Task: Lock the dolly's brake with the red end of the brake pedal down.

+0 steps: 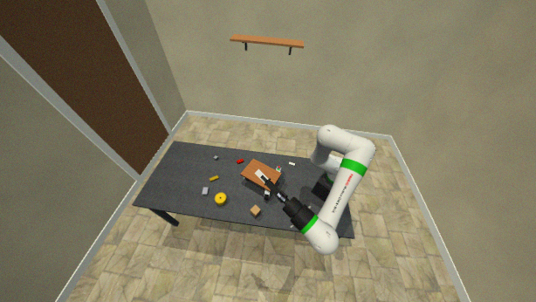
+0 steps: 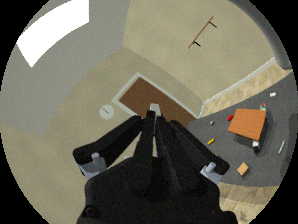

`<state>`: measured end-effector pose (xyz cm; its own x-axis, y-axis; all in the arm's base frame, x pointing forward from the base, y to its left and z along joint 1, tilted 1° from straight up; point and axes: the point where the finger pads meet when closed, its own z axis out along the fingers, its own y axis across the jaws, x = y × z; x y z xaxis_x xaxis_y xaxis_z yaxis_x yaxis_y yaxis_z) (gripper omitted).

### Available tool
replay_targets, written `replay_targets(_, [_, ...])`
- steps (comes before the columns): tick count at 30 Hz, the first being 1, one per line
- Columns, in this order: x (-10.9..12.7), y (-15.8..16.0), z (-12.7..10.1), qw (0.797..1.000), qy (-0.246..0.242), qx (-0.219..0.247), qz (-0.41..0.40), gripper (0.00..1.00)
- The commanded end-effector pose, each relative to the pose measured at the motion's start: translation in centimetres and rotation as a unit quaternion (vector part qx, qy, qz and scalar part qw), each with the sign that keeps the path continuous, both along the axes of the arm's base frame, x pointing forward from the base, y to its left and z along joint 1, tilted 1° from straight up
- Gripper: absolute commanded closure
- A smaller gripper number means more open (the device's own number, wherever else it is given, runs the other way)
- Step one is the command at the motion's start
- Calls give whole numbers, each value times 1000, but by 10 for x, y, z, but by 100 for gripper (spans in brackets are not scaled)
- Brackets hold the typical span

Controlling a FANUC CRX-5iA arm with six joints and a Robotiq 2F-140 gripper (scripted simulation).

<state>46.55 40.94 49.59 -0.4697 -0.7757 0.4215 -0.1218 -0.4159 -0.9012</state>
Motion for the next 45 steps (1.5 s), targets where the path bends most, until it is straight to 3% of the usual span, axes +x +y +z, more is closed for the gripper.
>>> replay_targets(1, [43,-47,-29,998,46,22,-40,100])
replay_targets(2, [50,-55,-34,998,46,22,-40,100])
replay_targets(3, [50,-67,-42,991,93,50,-84,100])
replay_targets(8, [80,-109,-69,991,93,50,-84,100])
replay_targets(9, [78,-121,-77,979,137,83,-128,100])
replay_targets(12, [92,-146,-93,979,137,83,-128,100])
replay_targets(14, [92,-146,-93,979,137,83,-128,100])
replay_targets(15, [97,-175,-114,962,177,120,-169,100])
replay_targets(21, [116,-225,-147,962,177,120,-169,100])
replay_targets(22, [110,-235,-155,941,212,161,-208,100])
replay_targets(24, [115,-253,-168,941,212,161,-208,100])
replay_targets(25, [109,-263,-178,917,242,204,-244,100])
replay_targets(29, [112,-300,-207,917,242,204,-244,100])
replay_targets(31, [112,-300,-207,917,242,204,-244,100])
replay_targets(32, [107,-322,-225,889,267,249,-277,100])
replay_targets(33, [107,-329,-231,889,267,249,-277,100])
replay_targets(34, [101,-336,-239,859,286,295,-306,100])
replay_targets(39, [95,-378,-276,859,286,295,-306,100])
replay_targets(40, [87,-382,-283,827,300,340,-332,100])
replay_targets(42, [84,-397,-296,827,300,340,-332,100])
replay_targets(43, [77,-403,-306,794,309,384,-355,100])
replay_targets(45, [70,-419,-322,794,309,384,-355,100])
